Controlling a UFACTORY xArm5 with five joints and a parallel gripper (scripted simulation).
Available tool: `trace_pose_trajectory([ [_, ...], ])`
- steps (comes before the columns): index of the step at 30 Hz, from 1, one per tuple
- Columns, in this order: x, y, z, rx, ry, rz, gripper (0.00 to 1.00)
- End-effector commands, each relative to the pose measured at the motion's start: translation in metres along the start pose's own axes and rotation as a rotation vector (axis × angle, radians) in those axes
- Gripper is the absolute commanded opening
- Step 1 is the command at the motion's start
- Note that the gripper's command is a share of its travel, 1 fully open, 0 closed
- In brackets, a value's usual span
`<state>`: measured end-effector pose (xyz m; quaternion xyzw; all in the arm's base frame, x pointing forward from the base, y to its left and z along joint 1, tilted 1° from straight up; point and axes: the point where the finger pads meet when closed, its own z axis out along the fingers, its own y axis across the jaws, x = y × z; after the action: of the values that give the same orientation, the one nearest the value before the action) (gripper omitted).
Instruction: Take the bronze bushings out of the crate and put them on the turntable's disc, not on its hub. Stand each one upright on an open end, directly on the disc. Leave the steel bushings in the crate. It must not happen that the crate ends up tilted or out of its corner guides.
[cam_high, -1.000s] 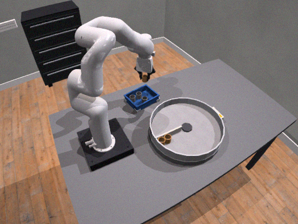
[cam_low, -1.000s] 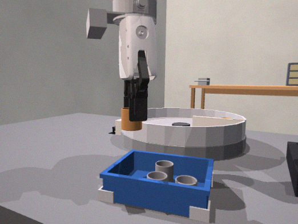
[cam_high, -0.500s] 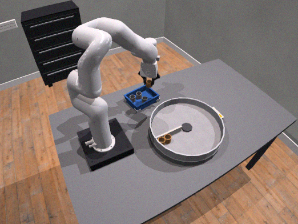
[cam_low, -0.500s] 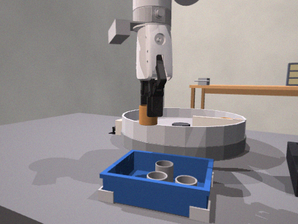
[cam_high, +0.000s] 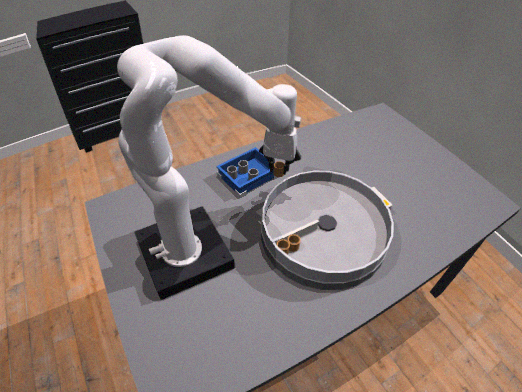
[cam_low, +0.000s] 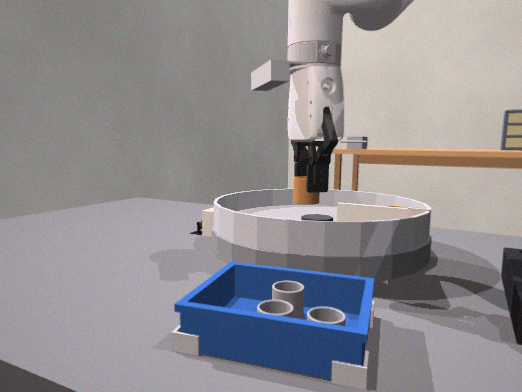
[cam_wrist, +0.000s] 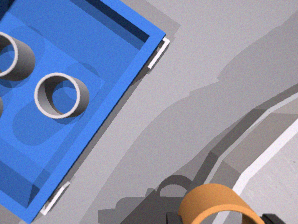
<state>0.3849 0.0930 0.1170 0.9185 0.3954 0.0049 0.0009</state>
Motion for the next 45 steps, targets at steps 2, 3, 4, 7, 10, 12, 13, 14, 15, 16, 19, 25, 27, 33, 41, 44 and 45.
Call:
trace_pose_trajectory([
  [2, -0.04, 0.04, -0.003, -0.007, 0.006, -0.004, 0.0],
  [3, -0.048, 0.048, -0.003, -0.007, 0.005, -0.004, 0.0],
  [4, -0.057, 0.056, -0.003, -0.008, 0.005, -0.004, 0.0],
  [7, -0.065, 0.063, -0.003, -0.008, 0.005, -0.004, 0.0],
  [10, -0.089, 0.085, -0.003, -0.009, 0.004, -0.004, 0.0],
  [12, -0.104, 0.1, -0.003, -0.01, 0.003, -0.004, 0.0],
  [13, -0.112, 0.107, -0.003, -0.01, 0.002, -0.004, 0.0],
  [14, -0.119, 0.114, -0.003, -0.011, 0.002, -0.004, 0.0],
  [15, -0.126, 0.12, -0.003, -0.011, 0.002, -0.004, 0.0],
  [16, -0.133, 0.127, -0.003, -0.011, 0.001, -0.004, 0.0],
  [19, -0.153, 0.145, -0.003, -0.012, 0.0, -0.004, 0.0],
  [25, -0.177, 0.167, -0.003, -0.012, -0.001, -0.004, 0.0],
  [27, -0.187, 0.176, -0.003, -0.012, -0.002, -0.004, 0.0],
  [33, -0.208, 0.196, -0.003, -0.012, -0.003, -0.004, 0.0],
  [41, -0.217, 0.205, -0.003, -0.012, -0.004, -0.004, 0.0],
  [44, -0.218, 0.206, -0.003, -0.012, -0.004, -0.004, 0.0],
  [45, -0.218, 0.206, -0.003, -0.012, -0.004, -0.004, 0.0],
])
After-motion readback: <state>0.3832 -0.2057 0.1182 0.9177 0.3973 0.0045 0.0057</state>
